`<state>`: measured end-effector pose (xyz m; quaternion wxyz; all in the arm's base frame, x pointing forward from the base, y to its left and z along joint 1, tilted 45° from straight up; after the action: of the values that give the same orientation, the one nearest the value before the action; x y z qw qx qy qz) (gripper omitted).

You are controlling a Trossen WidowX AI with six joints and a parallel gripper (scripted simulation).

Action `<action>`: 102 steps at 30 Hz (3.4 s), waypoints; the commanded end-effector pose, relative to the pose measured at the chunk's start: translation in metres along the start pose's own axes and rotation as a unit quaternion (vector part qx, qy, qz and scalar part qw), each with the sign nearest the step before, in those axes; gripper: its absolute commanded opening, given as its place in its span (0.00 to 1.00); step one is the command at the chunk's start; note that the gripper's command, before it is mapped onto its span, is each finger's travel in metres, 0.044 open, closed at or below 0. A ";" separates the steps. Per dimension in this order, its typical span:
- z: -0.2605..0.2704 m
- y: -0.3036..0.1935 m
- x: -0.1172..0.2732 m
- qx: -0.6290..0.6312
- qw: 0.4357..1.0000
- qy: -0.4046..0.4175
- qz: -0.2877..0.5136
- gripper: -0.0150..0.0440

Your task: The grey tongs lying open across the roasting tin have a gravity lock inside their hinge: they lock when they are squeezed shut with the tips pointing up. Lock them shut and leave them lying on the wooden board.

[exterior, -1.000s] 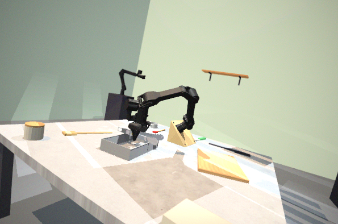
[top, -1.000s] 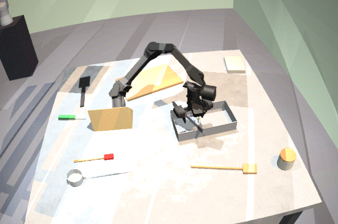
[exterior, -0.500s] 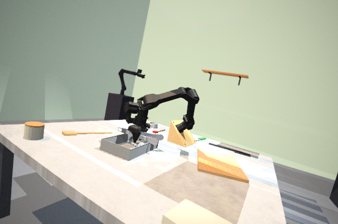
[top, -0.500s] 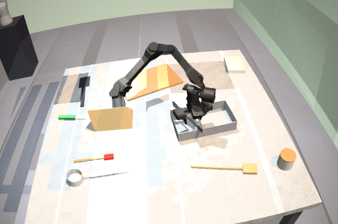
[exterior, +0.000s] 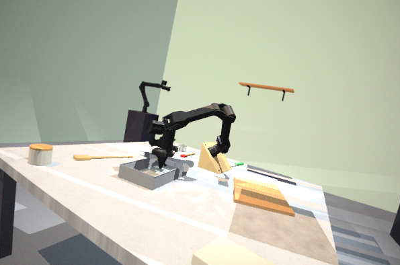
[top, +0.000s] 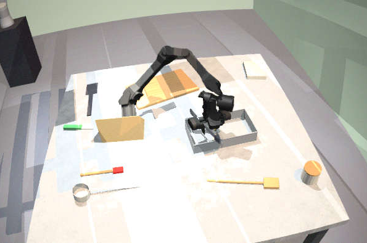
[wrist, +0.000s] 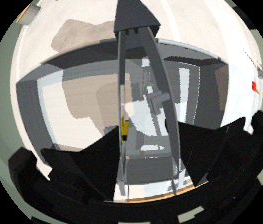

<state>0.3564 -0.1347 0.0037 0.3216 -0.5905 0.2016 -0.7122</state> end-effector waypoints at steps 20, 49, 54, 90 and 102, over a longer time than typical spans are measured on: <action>0.000 0.000 0.000 0.001 1.000 0.000 0.001 0.44; 0.005 0.004 0.035 0.000 1.000 0.000 -0.001 0.00; 0.003 0.004 0.107 -0.001 1.000 -0.001 0.000 0.00; 0.040 -0.138 0.132 -0.175 0.985 -0.001 -0.004 0.00; 0.037 -0.221 0.131 -0.277 0.961 -0.001 0.003 0.00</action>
<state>0.3378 -0.0756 0.2430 0.1592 -0.6537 0.3758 -0.6373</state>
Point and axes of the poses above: the point midway between the two fingers, 35 mm back from their tips, its own x axis back along the fingers, its own z axis across the jaws, y = z × x, the point moved 10 cm from there along x, back along the fingers
